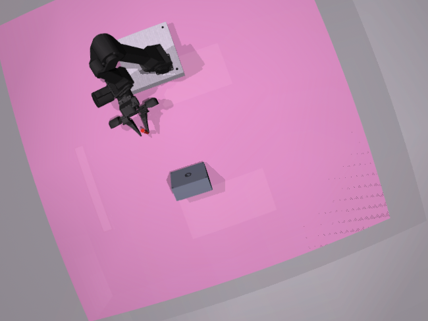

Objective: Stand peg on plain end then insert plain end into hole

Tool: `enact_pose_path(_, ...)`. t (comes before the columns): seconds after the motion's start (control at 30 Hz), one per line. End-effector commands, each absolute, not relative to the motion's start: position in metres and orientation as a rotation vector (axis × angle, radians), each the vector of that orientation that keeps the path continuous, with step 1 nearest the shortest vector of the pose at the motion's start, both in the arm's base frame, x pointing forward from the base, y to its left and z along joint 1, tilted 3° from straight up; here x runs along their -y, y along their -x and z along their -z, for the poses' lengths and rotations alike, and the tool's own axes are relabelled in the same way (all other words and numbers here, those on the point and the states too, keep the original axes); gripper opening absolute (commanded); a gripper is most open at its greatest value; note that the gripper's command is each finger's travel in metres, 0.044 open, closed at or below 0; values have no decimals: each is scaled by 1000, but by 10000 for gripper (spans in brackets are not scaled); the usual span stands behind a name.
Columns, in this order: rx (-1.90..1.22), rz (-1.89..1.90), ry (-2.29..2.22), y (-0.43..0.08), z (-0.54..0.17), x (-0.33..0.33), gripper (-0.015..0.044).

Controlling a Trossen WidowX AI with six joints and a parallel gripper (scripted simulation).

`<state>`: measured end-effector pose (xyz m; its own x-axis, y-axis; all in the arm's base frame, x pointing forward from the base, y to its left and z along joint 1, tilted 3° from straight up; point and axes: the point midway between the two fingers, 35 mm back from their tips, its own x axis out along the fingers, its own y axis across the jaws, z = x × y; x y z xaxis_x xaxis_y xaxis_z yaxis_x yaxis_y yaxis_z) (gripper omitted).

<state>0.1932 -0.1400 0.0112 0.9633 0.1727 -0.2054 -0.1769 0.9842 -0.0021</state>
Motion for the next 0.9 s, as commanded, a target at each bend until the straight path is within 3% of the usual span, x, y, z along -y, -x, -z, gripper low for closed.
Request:
enact_pose_path(0.0, -206, -177, 19, -193, -11, 140, 130)
enact_pose_path(0.7, -206, -177, 19, -193, -11, 140, 130)
enact_pose_path(0.87, -206, -177, 19, -193, -11, 140, 261)
